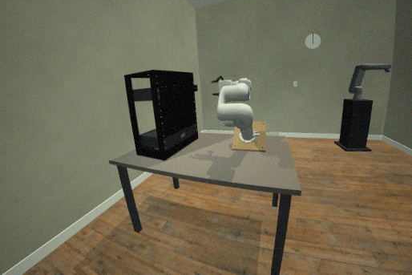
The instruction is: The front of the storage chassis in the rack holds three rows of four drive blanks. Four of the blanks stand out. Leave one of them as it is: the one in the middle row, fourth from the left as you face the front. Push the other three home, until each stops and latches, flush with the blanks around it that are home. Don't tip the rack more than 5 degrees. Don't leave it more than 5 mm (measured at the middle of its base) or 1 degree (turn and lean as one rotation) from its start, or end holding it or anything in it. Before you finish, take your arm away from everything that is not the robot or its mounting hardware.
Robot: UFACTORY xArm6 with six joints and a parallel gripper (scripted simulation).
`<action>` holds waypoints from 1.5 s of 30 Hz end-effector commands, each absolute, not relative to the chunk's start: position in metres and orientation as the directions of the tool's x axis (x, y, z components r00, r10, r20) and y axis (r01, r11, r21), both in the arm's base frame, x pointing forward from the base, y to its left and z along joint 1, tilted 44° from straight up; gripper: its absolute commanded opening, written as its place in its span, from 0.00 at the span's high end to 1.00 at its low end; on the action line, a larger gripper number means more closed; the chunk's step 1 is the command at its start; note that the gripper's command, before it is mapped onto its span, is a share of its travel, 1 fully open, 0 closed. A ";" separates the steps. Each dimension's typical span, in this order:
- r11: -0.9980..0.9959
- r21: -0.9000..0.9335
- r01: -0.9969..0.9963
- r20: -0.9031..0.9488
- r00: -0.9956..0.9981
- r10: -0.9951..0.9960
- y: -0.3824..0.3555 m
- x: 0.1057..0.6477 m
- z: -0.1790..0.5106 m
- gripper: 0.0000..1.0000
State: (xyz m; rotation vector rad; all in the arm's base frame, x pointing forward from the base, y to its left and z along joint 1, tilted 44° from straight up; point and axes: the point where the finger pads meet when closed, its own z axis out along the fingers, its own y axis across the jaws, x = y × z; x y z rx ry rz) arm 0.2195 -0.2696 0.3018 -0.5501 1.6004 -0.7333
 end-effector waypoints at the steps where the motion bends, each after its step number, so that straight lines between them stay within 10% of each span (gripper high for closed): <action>1: 0.691 -0.719 0.071 -0.692 -0.169 -0.702 -0.271 0.217 0.302 0.00; 45: 0.695 -0.714 0.082 -0.697 -0.175 -0.695 -0.288 0.271 0.300 0.00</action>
